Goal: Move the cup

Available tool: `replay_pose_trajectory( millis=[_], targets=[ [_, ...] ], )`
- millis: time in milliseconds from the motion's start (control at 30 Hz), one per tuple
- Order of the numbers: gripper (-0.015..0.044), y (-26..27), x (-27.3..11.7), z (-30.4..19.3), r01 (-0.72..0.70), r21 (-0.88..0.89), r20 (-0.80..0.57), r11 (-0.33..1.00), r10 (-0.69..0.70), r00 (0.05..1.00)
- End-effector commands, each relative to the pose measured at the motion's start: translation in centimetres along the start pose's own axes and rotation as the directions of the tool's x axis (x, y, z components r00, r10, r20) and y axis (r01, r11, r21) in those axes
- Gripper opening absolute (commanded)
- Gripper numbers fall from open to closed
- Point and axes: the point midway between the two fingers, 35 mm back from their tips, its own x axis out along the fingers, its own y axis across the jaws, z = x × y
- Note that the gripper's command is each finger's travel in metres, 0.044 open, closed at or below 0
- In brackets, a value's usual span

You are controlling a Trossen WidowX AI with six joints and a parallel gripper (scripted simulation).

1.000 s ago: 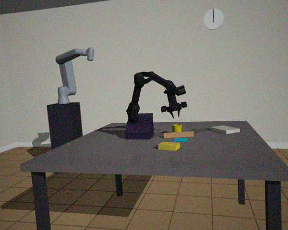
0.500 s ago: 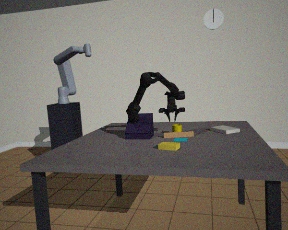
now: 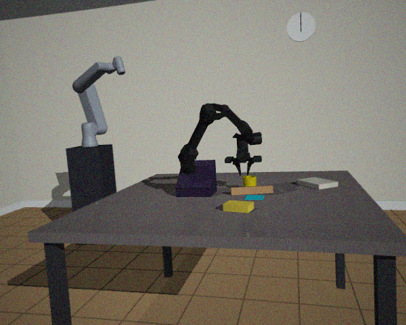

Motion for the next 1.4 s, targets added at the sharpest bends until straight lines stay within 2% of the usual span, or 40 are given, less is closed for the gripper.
replay_pose_trajectory(
  millis=[0, 900, 1367],
  targets=[
    [0.0166, -0.2, 0.9, 0.1, 0.005, -0.010, 0.009, 1.000, -0.005, 1.000],
    [0.0166, -0.3, 4.2, 0.2, 0.005, -0.009, 0.012, 1.000, -0.005, 1.000],
    [0.0073, -0.2, 4.0, 0.1, 0.004, -0.001, 0.006, 1.000, -0.004, 1.000]
  ],
)
